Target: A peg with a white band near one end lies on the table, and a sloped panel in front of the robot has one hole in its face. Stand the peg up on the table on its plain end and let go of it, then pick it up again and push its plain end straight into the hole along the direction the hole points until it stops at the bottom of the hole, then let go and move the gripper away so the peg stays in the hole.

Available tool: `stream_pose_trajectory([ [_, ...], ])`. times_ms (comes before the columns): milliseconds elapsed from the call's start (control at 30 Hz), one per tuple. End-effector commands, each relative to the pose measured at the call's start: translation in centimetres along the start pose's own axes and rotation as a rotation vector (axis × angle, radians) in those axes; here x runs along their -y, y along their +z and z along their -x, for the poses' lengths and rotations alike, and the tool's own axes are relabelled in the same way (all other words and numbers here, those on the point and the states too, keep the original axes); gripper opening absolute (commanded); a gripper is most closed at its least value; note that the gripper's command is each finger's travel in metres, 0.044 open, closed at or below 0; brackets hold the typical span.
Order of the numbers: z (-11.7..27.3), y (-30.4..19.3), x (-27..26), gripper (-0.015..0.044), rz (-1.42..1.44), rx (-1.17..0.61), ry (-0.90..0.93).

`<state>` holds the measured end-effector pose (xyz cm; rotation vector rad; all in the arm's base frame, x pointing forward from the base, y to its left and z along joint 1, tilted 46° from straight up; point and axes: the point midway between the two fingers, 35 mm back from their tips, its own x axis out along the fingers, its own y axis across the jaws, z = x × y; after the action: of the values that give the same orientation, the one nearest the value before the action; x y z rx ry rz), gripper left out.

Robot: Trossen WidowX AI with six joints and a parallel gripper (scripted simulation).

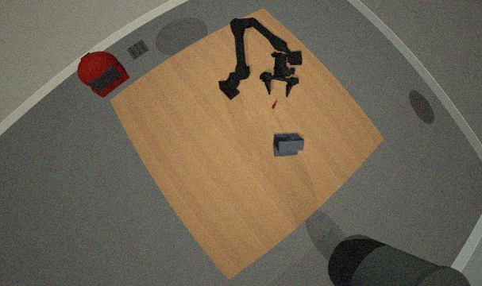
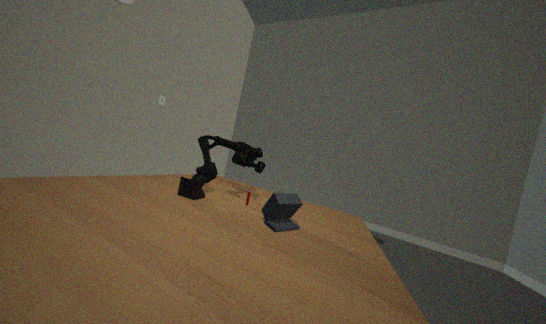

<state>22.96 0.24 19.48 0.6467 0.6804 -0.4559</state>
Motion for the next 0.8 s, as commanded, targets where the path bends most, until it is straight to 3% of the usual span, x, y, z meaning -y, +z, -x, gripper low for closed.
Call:
stream_pose_trajectory([
  [0, -0.7, -0.8, 0.0, 0.044, 0.067, -0.117, -0.037],
  [767, -2.6, -4.6, 0.2, 0.044, 0.19, -0.831, -0.034],
])
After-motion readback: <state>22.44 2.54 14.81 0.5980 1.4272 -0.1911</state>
